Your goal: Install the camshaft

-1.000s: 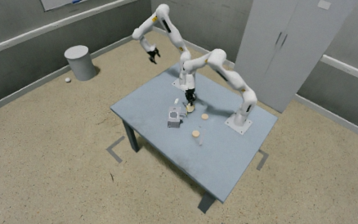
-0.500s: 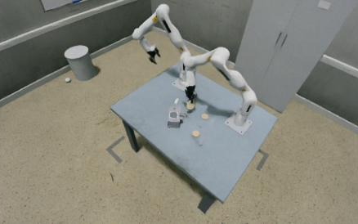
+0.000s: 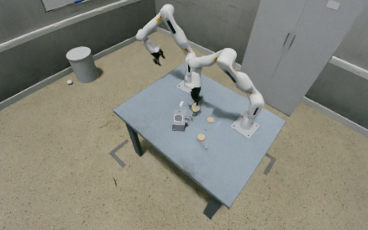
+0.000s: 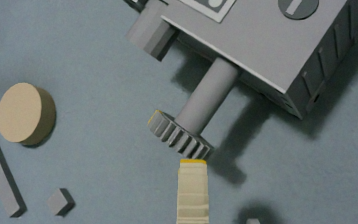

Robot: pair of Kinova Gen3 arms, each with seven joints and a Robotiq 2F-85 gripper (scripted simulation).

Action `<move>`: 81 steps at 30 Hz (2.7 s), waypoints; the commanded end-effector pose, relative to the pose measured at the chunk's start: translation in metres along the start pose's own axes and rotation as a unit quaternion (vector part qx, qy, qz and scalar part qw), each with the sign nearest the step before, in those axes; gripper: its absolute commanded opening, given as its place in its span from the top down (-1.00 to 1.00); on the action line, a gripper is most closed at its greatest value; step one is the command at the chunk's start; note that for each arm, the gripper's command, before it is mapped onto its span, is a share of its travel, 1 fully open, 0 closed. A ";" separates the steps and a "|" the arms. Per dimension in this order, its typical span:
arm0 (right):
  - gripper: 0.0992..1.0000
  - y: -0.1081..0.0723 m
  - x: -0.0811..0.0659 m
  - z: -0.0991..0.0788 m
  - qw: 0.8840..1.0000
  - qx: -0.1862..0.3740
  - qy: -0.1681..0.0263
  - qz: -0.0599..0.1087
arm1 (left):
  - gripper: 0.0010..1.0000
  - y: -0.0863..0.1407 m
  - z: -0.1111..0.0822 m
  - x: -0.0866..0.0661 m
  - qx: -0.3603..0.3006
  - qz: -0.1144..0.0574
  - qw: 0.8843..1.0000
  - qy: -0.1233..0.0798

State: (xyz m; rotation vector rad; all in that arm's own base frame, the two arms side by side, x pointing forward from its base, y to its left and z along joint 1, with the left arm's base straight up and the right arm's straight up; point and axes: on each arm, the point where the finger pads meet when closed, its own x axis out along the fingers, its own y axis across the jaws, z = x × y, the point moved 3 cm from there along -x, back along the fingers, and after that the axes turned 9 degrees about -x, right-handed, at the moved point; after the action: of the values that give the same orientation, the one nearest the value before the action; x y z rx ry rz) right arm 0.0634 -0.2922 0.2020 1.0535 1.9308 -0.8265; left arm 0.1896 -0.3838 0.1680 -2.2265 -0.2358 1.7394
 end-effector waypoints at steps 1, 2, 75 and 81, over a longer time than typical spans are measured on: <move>-1.00 0.000 -0.001 0.000 1.000 0.000 -0.001 0.000 | 0.66 0.000 0.000 -0.001 0.000 0.001 1.000 0.001; -1.00 0.000 -0.001 0.000 1.000 0.000 -0.001 0.000 | 0.66 0.000 0.000 -0.001 0.000 0.001 1.000 0.001; -1.00 0.000 -0.001 0.000 1.000 0.000 -0.001 0.000 | 0.66 -0.113 -0.059 0.033 -0.372 0.109 0.896 -0.218; -1.00 0.000 -0.001 0.000 1.000 0.000 -0.001 0.000 | 0.66 -0.124 -0.064 0.037 -0.403 0.118 0.876 -0.236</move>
State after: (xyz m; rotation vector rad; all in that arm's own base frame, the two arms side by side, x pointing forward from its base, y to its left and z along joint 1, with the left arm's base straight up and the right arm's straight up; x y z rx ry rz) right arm 0.0634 -0.2922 0.2020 1.0535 1.9308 -0.8265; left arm 0.2622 -0.2749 0.1881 -2.3465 -0.9470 2.5839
